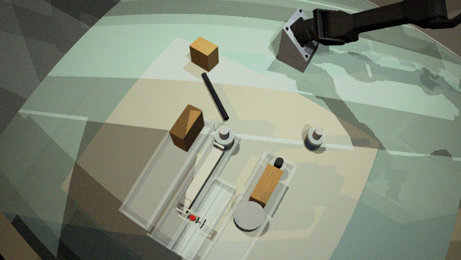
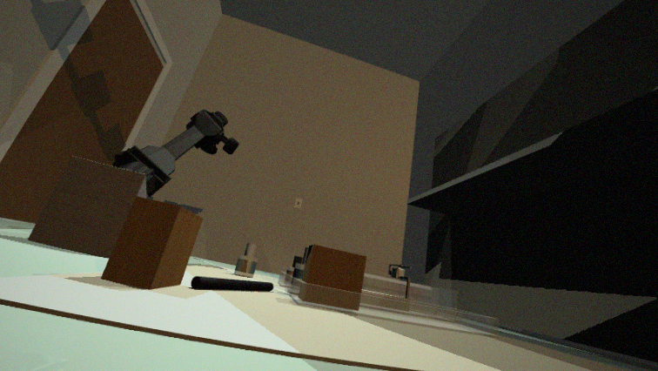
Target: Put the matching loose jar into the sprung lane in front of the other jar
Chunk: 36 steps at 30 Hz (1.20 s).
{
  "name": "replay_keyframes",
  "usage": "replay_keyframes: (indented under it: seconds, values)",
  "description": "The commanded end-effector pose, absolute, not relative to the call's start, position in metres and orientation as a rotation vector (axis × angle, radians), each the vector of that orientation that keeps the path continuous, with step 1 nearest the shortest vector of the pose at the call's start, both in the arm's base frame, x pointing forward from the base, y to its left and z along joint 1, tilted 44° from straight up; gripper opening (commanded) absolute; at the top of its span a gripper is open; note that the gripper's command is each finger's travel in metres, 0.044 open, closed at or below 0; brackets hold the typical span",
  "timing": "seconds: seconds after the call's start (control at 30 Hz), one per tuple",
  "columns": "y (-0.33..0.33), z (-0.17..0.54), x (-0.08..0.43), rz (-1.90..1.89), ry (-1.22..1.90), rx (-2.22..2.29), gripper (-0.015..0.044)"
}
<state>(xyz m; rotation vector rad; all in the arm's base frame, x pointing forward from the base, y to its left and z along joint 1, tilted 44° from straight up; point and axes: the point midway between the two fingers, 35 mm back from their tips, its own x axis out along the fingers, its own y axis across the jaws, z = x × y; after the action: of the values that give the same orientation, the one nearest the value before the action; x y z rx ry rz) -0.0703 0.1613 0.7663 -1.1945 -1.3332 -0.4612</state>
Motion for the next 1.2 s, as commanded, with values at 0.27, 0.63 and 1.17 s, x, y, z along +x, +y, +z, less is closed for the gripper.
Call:
replay_keyframes:
  seconds: [0.27,0.63,1.17]
  values:
    - [0.202,0.755,-0.07,-0.776,-1.347,-1.519,0.044]
    - [0.311,0.696,-0.051,-1.476,-1.462,-2.182,0.044]
    - [0.406,0.533,0.096,-2.364,-1.79,-2.876,0.044]
